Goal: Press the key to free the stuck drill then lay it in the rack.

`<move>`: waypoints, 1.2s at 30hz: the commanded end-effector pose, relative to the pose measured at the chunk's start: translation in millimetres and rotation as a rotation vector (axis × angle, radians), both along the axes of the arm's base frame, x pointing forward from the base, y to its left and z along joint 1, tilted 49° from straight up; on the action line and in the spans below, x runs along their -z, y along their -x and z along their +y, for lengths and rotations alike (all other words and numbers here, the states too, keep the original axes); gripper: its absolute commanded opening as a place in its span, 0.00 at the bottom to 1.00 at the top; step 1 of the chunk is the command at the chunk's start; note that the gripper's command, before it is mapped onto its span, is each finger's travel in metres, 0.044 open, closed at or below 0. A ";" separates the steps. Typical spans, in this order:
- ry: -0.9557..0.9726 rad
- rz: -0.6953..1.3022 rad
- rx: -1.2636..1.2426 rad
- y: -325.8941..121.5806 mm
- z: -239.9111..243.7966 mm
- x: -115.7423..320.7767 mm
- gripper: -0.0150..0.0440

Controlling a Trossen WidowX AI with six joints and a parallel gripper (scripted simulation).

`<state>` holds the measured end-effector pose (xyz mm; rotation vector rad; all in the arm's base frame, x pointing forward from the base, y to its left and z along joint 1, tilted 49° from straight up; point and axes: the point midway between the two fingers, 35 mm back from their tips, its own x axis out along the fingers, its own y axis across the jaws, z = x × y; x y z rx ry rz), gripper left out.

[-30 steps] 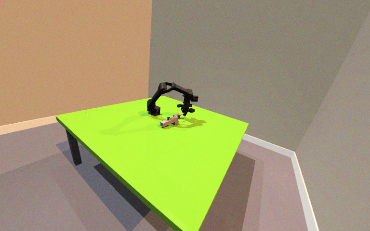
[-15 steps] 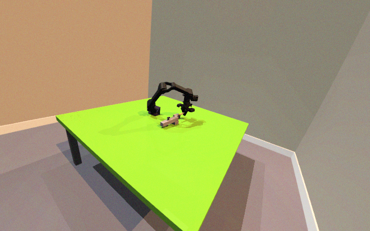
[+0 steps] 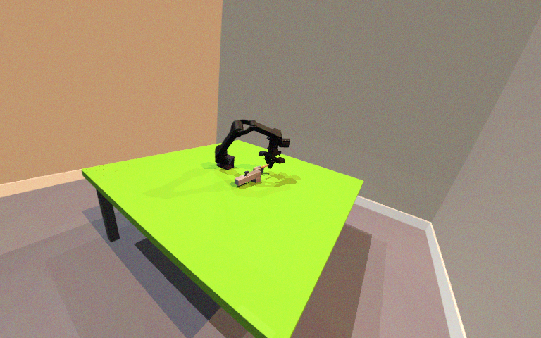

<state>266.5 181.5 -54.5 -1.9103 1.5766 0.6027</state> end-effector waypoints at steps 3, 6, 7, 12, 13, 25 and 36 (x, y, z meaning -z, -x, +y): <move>-0.009 -0.005 0.005 -0.4 2.8 -2.6 0.25; -0.009 -0.005 0.005 -0.2 3.3 -3.2 0.25; -0.009 -0.005 0.005 -0.2 3.4 -3.4 0.25; -0.009 -0.005 0.005 0.0 4.2 -4.4 0.25; -0.009 -0.005 0.005 0.0 4.4 -4.6 0.25; -0.009 -0.005 0.005 0.2 6.3 -6.8 0.25; -0.009 -0.005 0.005 0.2 8.0 -8.8 0.25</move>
